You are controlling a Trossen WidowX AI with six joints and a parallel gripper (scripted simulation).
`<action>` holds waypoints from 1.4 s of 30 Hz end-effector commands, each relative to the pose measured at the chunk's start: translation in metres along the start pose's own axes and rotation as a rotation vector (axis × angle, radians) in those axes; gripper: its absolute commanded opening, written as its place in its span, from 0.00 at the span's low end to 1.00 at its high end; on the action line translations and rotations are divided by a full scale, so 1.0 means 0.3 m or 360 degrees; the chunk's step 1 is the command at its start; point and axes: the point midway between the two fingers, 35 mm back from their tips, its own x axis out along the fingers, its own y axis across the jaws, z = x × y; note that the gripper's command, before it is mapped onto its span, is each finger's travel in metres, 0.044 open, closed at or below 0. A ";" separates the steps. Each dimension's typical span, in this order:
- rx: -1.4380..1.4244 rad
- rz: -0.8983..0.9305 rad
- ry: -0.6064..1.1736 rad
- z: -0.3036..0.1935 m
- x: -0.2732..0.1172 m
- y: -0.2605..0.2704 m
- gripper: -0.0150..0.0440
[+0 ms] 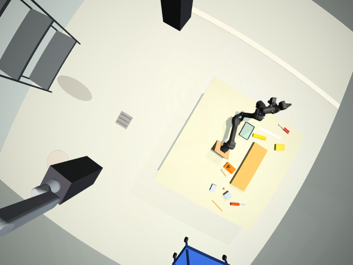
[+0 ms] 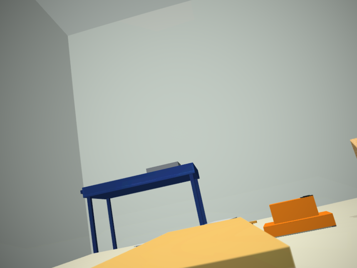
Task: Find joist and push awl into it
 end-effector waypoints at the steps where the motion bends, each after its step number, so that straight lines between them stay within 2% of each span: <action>1: 0.0003 -0.0003 0.0003 -0.004 0.000 -0.003 0.98; 6: 0.0094 -0.0097 0.0101 -0.135 -0.009 -0.106 1.00; 15: 0.0369 -0.0335 0.0481 -0.590 -0.089 -0.319 1.00; 22: 0.0595 -0.0471 0.0841 -0.969 -0.218 -0.374 1.00; 32: 0.0915 -0.0559 0.1380 -1.427 -0.466 -0.276 1.00; 42: 0.1288 -0.0401 0.1991 -1.794 -0.791 0.017 1.00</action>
